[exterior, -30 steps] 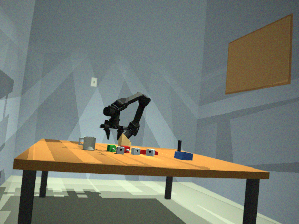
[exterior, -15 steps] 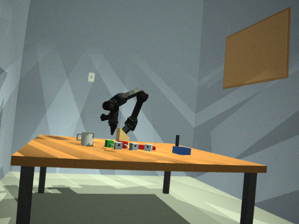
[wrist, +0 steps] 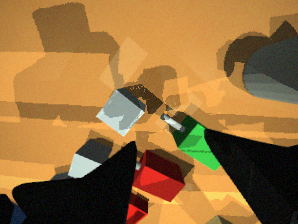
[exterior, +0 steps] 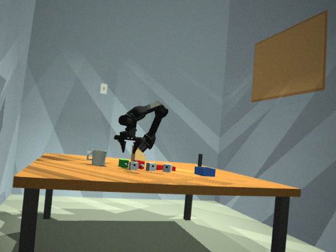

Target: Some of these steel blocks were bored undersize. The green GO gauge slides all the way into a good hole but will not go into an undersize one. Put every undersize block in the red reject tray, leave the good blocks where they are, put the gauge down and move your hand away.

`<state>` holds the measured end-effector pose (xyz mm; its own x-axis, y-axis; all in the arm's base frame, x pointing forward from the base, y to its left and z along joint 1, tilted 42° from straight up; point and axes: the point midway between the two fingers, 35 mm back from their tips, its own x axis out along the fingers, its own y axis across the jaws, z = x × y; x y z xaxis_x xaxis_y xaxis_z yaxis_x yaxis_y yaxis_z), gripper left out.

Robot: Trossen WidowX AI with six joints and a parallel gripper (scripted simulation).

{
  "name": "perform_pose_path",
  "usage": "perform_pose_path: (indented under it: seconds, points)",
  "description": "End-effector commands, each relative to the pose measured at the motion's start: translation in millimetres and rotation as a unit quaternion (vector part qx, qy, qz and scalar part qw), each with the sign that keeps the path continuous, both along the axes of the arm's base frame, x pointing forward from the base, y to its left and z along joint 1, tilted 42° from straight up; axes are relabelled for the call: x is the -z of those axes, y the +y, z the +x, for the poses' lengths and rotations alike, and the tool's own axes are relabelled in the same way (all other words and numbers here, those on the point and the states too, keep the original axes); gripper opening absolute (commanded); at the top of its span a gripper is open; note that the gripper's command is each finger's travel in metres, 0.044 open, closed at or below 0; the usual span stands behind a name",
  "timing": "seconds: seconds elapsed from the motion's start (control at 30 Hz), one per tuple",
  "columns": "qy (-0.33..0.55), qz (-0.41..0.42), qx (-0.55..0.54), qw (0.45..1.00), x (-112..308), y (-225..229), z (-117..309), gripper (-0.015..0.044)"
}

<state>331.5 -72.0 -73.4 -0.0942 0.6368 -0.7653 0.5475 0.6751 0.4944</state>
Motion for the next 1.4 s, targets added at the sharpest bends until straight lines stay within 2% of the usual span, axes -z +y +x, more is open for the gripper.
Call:
perform_pose_path:
  seconds: [0.0, 0.27, 0.6, 0.67, 1.37]
  points:
    - [-0.276, 0.048, -0.33, 0.901, -7, 14, 23, 0.0325]
    - [-0.426, 0.071, -0.508, 0.745, -11, 21, 35, 0.0325]
    - [-0.567, 0.092, -0.671, 0.469, -15, 29, 49, 0.0325]
    - [-0.58, 0.094, -0.687, 0.427, -16, 30, 50, 0.0325]
    - [-0.582, 0.093, -0.689, 0.422, -3, 41, 50, 0.0325]
